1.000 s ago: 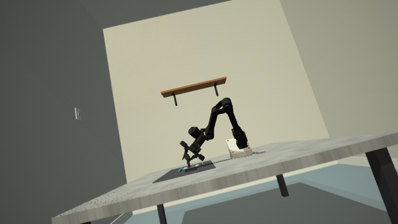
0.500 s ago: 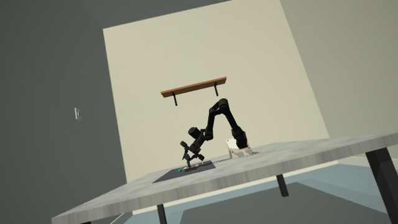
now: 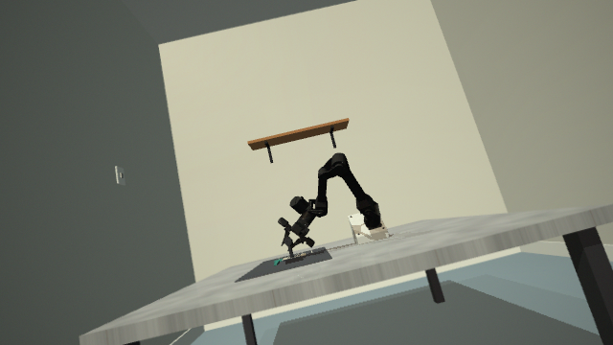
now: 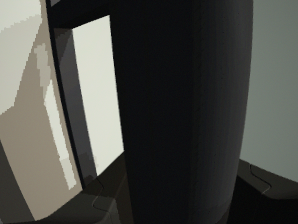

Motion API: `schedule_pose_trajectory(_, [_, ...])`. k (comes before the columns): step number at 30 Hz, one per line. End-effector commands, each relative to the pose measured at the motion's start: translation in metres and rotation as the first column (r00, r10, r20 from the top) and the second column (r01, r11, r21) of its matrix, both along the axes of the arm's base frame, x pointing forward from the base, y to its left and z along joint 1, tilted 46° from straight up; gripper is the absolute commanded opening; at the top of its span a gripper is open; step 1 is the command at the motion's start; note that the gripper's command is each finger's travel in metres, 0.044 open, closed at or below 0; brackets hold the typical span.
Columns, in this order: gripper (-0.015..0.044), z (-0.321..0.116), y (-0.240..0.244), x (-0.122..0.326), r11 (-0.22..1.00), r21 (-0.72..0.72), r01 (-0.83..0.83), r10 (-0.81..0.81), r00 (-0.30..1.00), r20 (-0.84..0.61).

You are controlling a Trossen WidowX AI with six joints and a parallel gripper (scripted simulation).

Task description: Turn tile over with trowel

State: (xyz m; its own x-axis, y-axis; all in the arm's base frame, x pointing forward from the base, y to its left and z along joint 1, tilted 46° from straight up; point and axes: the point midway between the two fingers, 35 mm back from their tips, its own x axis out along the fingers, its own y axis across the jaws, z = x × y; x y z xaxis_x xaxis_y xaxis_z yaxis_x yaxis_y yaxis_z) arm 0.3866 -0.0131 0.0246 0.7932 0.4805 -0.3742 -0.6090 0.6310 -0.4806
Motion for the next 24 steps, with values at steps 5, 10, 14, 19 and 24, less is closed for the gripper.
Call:
schedule_pose_trajectory(5, [0.0,0.0,-0.008,0.0,0.999,-0.039,0.013,-0.013,1.0,-0.005])
schedule_pose_trajectory(10, [0.0,0.008,-0.019,-0.001,0.996,-0.089,0.013,-0.014,1.0,-0.007])
schedule_pose_trajectory(14, [0.0,0.014,-0.031,-0.002,0.994,-0.107,0.013,-0.014,1.0,-0.008])
schedule_pose_trajectory(19, [0.0,0.015,-0.039,-0.002,0.994,-0.109,0.013,-0.014,1.0,-0.008])
schedule_pose_trajectory(24, [0.0,0.015,-0.055,-0.003,0.994,-0.11,0.013,-0.014,1.0,-0.008])
